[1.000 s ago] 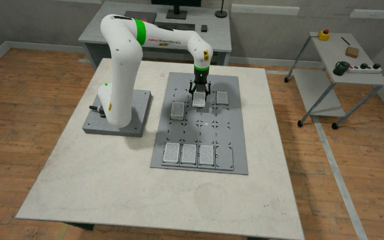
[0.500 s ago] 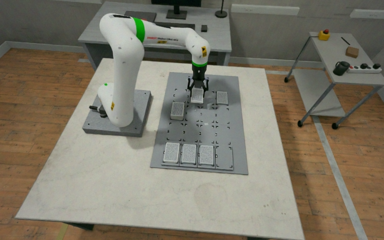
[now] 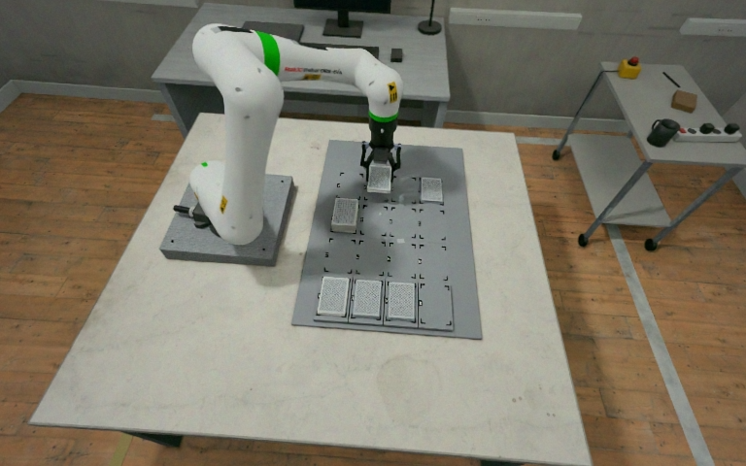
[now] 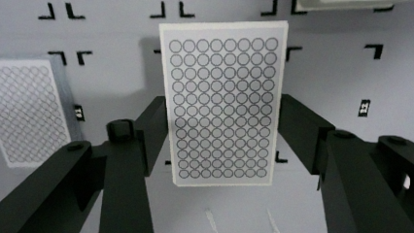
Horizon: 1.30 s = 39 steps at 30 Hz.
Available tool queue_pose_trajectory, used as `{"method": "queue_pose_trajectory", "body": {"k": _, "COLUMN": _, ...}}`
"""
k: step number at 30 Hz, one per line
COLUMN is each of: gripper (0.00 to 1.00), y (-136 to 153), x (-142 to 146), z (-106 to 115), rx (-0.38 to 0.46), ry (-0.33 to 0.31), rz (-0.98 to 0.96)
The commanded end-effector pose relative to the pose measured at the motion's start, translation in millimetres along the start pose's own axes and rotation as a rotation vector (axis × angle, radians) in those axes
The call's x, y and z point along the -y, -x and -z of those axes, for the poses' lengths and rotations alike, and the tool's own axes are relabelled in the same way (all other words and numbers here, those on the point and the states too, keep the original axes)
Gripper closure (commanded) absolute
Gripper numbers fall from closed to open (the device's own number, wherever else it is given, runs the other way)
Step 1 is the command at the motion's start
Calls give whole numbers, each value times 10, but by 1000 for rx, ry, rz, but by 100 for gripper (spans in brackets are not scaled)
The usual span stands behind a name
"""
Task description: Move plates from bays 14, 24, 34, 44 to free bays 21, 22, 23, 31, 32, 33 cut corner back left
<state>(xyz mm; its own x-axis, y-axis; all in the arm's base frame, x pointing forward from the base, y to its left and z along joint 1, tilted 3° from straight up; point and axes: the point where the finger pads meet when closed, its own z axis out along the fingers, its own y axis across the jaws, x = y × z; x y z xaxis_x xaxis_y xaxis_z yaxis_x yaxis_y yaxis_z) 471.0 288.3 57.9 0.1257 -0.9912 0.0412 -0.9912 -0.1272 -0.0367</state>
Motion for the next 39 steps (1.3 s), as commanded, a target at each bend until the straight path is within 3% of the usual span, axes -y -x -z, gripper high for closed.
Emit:
{"method": "queue_pose_trajectory", "body": {"k": 1, "gripper": 90, "y": 17, "x": 0, "z": 10, "rx": 1, "ry": -2, "rz": 0}}
{"method": "queue_pose_trajectory", "body": {"k": 10, "gripper": 90, "y": 234, "x": -93, "z": 10, "rx": 1, "ry": -2, "rz": 0}}
{"method": "queue_pose_trajectory", "body": {"k": 20, "gripper": 90, "y": 231, "x": -91, "z": 10, "rx": 1, "ry": -2, "rz": 0}}
{"method": "queue_pose_trajectory", "body": {"k": 39, "gripper": 90, "y": 224, "x": -87, "z": -216, "rx": 1, "ry": -2, "rz": 0}}
